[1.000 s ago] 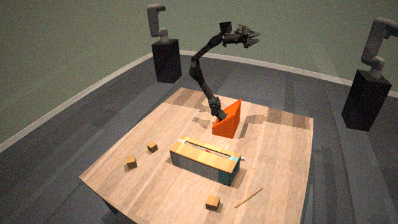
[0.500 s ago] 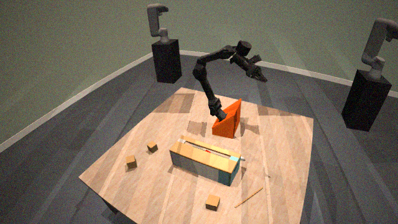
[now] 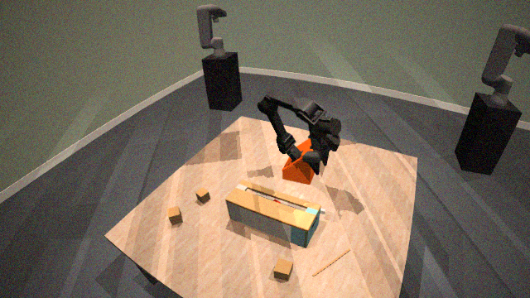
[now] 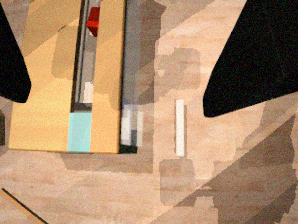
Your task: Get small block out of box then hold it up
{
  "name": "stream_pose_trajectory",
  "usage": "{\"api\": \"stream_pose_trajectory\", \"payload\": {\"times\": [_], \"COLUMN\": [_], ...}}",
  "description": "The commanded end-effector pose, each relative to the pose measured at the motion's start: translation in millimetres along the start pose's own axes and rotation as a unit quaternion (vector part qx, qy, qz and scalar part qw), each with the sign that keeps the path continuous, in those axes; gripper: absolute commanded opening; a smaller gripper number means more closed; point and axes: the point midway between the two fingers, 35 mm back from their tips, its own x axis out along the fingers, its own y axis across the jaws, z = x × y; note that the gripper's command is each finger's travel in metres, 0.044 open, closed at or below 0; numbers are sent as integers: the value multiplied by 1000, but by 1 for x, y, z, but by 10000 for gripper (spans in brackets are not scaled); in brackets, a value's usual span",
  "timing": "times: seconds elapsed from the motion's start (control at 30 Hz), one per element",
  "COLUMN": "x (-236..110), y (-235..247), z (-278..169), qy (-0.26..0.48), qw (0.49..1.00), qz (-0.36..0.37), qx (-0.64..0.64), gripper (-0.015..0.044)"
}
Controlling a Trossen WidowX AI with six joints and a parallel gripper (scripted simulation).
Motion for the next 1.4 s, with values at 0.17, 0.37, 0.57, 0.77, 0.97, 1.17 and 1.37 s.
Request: {"api": "stream_pose_trajectory", "payload": {"times": [0.17,0.37,0.57,0.77,0.97,1.17,1.37], "x": [87,98,102,111,121,130,139], "y": [-20,-21,-21,-20,-19,-17,-15], "z": [-112,-132,-133,-136,-139,-143,-146], "qy": [258,296,296,296,295,295,296], "qw": [963,951,951,951,951,951,951], "qz": [74,90,90,90,90,90,90], "qx": [-15,-26,-26,-26,-26,-26,-26], "gripper": [400,400,400,400,400,400,400]}}
